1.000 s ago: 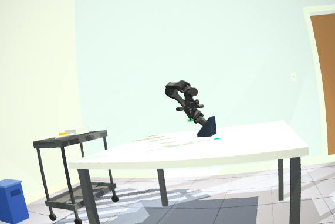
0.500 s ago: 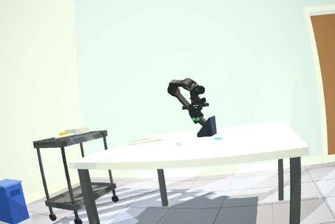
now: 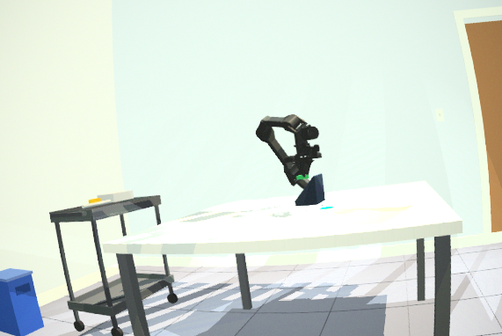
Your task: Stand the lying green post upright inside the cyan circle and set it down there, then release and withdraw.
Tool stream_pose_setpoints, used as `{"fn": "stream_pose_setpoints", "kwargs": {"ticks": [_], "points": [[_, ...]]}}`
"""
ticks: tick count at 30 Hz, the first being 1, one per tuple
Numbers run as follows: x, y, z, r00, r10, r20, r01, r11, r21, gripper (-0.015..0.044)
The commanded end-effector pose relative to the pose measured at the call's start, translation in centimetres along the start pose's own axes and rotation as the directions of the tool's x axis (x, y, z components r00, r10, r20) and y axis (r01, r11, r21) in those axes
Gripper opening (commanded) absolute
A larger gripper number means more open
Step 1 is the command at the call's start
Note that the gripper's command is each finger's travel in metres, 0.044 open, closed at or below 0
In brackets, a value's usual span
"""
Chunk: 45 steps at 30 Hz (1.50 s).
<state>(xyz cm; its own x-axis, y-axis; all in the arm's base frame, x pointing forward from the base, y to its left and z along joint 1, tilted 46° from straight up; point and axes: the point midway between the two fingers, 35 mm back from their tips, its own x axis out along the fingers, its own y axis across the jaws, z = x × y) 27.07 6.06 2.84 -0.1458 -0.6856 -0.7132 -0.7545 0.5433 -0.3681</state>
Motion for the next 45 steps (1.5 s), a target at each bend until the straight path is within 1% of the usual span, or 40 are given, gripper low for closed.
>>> {"fn": "stream_pose_setpoints", "kwargs": {"ticks": [1, 21, 25, 45], "points": [[-0.2, 0.7, 1.3, 1.0, 0.002, 0.009, -0.002, 0.999, -0.035, 0.0023], [0.3, 5.0, 6.0, 1.0, -0.003, -0.001, 0.003, 0.979, -0.204, 0.0023], [0.3, 5.0, 6.1, 1.0, 0.001, 0.002, -0.001, 0.979, -0.205, 0.0023], [1.6, 5.3, 6.1, 0.988, 0.12, 0.092, -0.101, 0.976, -0.194, 0.0023]]}}
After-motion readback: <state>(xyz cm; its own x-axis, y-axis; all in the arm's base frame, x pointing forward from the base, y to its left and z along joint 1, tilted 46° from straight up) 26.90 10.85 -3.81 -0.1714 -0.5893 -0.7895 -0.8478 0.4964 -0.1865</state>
